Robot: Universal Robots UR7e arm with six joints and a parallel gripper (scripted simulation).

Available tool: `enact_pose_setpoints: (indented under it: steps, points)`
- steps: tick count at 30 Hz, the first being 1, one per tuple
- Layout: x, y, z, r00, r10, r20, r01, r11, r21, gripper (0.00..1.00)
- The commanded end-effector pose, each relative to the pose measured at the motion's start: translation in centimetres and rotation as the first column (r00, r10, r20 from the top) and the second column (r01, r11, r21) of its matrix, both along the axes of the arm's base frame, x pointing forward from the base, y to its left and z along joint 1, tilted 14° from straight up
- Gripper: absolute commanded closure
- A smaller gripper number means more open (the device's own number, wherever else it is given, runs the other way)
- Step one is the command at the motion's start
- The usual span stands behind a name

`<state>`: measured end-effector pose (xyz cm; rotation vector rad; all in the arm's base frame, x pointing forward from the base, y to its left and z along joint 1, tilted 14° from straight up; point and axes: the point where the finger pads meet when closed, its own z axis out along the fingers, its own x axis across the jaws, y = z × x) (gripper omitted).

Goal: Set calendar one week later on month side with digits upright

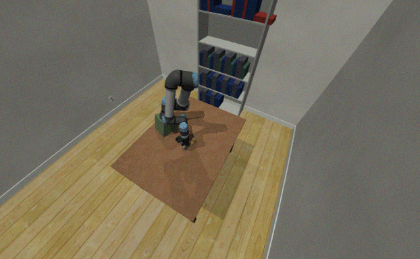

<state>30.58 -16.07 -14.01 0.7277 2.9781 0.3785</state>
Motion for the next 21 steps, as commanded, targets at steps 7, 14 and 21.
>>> enact_pose_setpoints:
  steps: [7,14,21]
  points:
    - [0.02,-0.04,0.02,1.0,0.0,0.001,0.0,1.0,-0.001,0.1]
    - [0.02,-0.04,0.02,1.0,0.0,0.001,0.0,1.0,-0.001,0.1]
    - [0.02,-0.04,0.02,1.0,0.0,0.001,0.0,1.0,-0.001,0.4]
